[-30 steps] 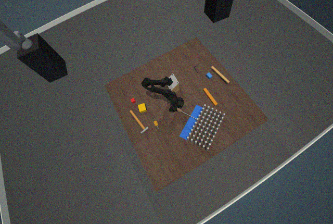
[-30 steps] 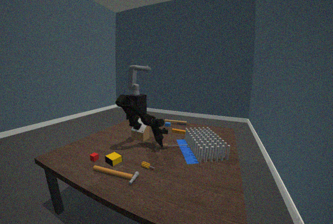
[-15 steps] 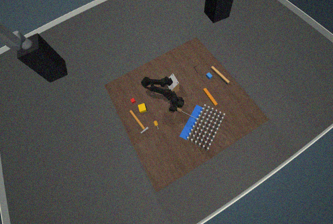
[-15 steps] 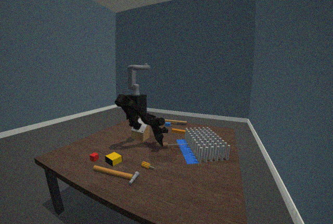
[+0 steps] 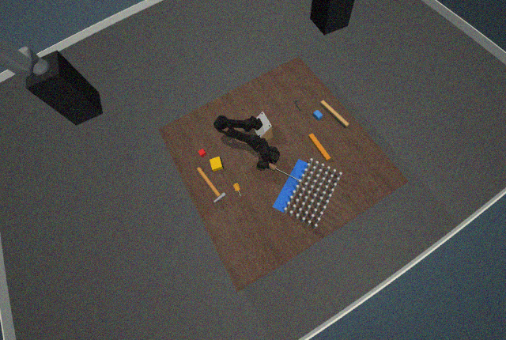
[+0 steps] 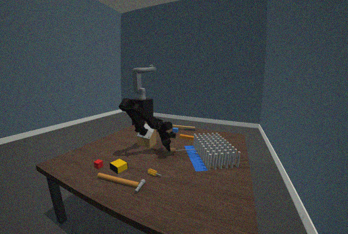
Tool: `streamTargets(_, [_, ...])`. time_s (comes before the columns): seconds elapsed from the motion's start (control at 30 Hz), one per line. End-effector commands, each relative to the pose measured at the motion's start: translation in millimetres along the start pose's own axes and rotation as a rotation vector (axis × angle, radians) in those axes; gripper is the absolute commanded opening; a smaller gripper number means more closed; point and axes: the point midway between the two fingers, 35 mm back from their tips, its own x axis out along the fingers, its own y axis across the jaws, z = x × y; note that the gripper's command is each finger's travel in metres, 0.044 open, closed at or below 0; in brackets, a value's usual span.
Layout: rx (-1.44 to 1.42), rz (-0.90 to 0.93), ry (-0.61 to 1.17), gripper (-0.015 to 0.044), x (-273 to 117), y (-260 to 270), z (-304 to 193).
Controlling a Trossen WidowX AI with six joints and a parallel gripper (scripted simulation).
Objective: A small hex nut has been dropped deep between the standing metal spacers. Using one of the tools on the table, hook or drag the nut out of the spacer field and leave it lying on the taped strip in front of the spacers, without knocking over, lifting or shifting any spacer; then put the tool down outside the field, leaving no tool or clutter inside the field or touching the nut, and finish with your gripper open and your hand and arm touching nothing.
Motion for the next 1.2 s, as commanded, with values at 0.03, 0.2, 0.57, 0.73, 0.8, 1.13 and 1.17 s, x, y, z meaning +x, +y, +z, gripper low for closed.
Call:
streamTargets(0.03, [0.007, -0.006, -0.004, 0.0, -5, -2, -4])
streamTargets(0.2, [0.005, -0.005, -0.004, 0.0, -13, -2, -15])
streamTargets(0.57, [0.003, 0.002, -0.006, 0.0, -27, -2, -26])
streamTargets(0.73, [0.009, 0.015, -0.007, 0.0, -42, -9, -13])
streamTargets(0.8, [0.01, 0.019, -0.007, 0.0, -49, -12, -8])
streamTargets(1.13, [0.013, 0.021, -0.005, 0.0, -91, -26, 11])
streamTargets(1.17, [0.013, 0.02, -0.005, 0.0, -96, -28, 12])
